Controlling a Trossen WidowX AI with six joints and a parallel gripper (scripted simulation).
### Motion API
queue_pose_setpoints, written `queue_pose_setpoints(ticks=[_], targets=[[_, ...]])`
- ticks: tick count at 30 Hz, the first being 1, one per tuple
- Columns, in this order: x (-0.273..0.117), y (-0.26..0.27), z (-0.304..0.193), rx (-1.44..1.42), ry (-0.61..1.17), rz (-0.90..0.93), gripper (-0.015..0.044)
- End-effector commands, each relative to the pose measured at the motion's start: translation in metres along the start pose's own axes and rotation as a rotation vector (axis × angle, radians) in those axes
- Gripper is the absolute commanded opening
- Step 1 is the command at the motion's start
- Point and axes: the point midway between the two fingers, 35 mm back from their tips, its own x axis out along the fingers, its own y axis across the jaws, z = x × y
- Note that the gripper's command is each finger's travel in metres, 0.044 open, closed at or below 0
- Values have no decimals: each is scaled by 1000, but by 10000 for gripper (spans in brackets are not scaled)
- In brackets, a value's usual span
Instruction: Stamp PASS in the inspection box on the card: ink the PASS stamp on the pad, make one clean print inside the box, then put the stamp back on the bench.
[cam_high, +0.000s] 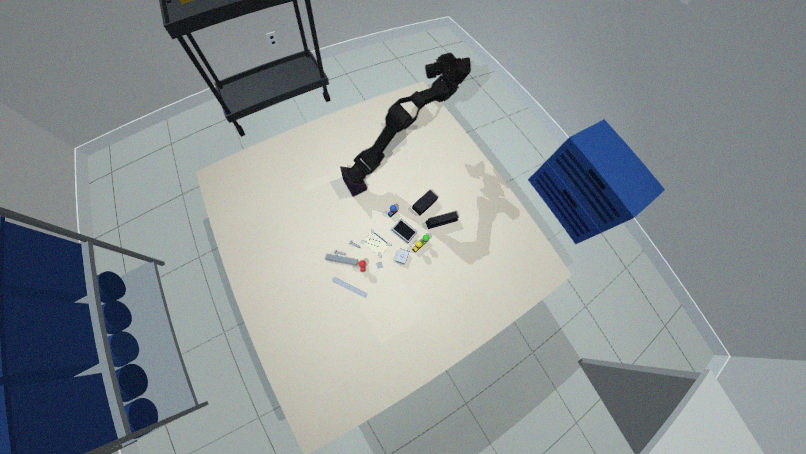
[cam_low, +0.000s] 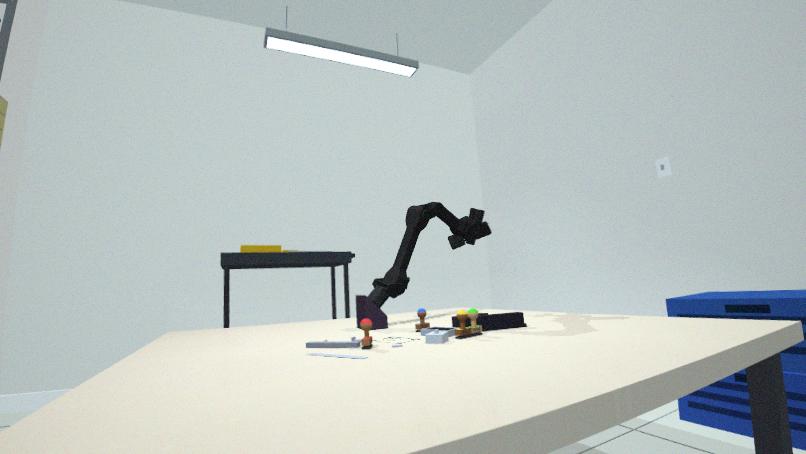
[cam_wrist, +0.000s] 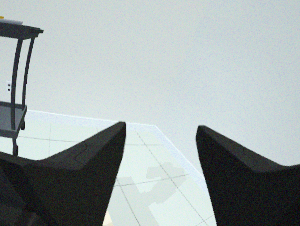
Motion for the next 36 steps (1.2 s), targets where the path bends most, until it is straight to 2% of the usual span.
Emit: queue_pose_setpoints(ticks=[1, 9, 19, 27, 36], targets=[[-14, -13, -68, 128, 218, -28, 218], [-83, -38, -183, 373, 593, -156, 218], [-220, -62, -276, 698, 964, -447, 218], [-348, -65, -303, 964, 1168, -767, 218], [-492, -45, -288, 1265, 1276, -1211, 218]])
